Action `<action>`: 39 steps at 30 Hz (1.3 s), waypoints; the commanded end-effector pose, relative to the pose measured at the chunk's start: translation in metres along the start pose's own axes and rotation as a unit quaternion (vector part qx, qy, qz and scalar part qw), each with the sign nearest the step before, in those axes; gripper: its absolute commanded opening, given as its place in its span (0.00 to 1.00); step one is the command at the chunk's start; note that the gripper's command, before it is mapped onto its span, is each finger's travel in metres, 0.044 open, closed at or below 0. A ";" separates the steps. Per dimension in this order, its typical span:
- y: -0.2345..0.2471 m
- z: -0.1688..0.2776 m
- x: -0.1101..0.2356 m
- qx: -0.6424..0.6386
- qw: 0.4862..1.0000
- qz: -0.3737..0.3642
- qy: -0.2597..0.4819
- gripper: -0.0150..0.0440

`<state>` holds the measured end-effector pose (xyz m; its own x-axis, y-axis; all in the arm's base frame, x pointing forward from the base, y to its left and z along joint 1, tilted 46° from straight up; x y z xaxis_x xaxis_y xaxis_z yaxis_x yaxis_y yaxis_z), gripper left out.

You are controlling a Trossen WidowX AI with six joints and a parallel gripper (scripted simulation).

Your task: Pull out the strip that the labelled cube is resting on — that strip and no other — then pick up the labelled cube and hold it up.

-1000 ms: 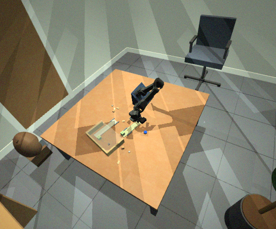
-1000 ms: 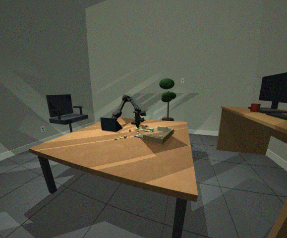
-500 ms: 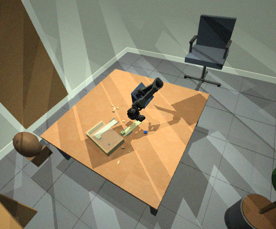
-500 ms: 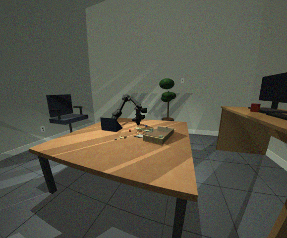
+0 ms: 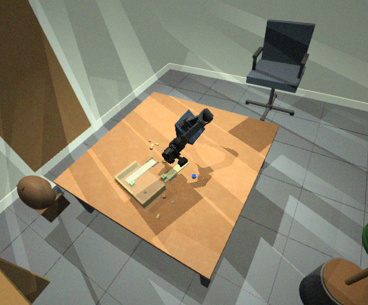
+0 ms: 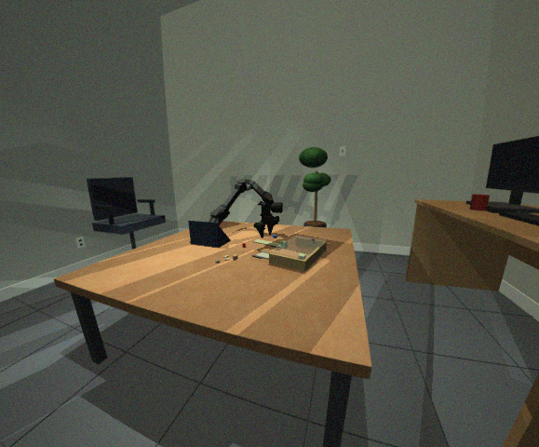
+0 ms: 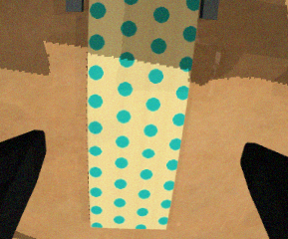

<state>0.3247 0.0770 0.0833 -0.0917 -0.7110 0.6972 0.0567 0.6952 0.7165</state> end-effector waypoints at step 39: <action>-0.031 -0.127 0.015 0.003 1.000 -0.002 -0.003 0.82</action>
<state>0.4444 0.0301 0.0761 -0.0985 -0.7095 0.6977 0.0525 0.6965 0.7157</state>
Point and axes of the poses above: the point midway between the two fingers, 35 mm back from their tips, its own x axis back along the fingers, its own y axis across the jaws, z = x × y, the point moved 1 cm from there along x, back along the fingers, and after that the axes turned 14 degrees about x, right-handed, at the moved point
